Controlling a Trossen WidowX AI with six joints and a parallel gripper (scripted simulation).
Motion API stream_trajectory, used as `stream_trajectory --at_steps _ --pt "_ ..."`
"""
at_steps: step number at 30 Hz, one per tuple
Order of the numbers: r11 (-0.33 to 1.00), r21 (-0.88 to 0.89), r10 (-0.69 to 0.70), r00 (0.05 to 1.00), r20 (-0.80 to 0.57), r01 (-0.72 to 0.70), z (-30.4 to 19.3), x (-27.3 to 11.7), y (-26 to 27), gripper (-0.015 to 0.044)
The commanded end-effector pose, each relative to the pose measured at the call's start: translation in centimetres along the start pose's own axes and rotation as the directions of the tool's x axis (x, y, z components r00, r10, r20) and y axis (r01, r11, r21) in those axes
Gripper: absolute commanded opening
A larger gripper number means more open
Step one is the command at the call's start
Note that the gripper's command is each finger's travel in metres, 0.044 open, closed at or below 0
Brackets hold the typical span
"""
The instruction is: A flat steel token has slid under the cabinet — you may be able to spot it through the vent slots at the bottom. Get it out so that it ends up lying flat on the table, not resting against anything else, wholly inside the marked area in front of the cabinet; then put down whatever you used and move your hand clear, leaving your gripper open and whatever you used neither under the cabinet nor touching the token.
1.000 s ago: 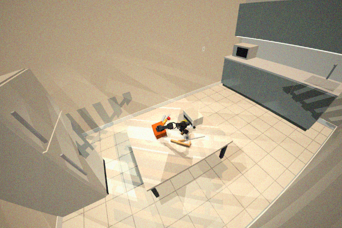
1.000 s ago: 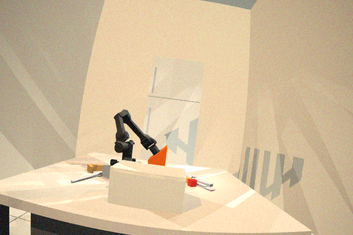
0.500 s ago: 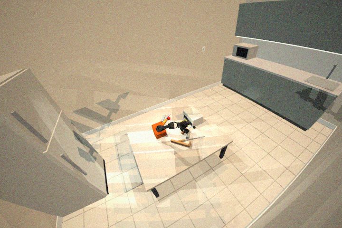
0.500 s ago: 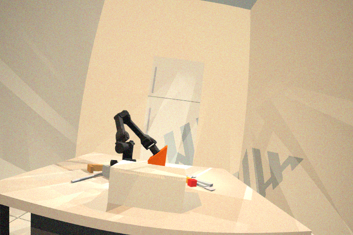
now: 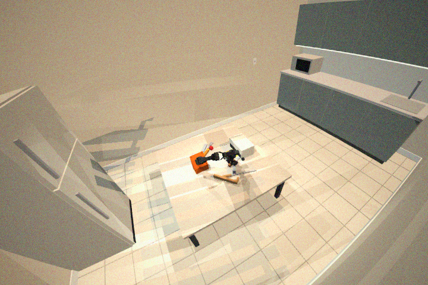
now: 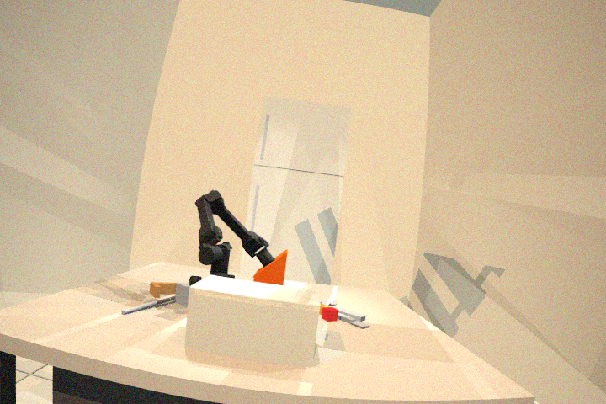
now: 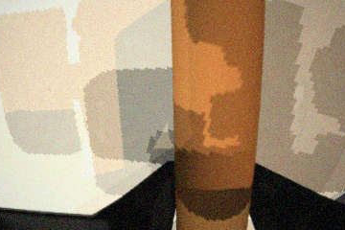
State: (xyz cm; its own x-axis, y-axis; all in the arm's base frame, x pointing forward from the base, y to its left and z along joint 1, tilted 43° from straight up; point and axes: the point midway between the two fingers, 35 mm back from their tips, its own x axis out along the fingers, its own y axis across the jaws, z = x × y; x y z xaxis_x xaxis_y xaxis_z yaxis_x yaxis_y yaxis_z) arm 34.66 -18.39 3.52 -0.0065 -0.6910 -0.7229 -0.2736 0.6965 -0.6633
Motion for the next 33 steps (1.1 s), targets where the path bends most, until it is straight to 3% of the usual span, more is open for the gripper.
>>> stream_trajectory --at_steps 1,33 --pt "1.000 0.004 0.000 1.000 0.003 0.000 0.6 0.0 0.0 0.0000" --pt "1.000 0.004 0.000 1.000 0.003 0.000 2.4 0.1 1.8 0.0000"
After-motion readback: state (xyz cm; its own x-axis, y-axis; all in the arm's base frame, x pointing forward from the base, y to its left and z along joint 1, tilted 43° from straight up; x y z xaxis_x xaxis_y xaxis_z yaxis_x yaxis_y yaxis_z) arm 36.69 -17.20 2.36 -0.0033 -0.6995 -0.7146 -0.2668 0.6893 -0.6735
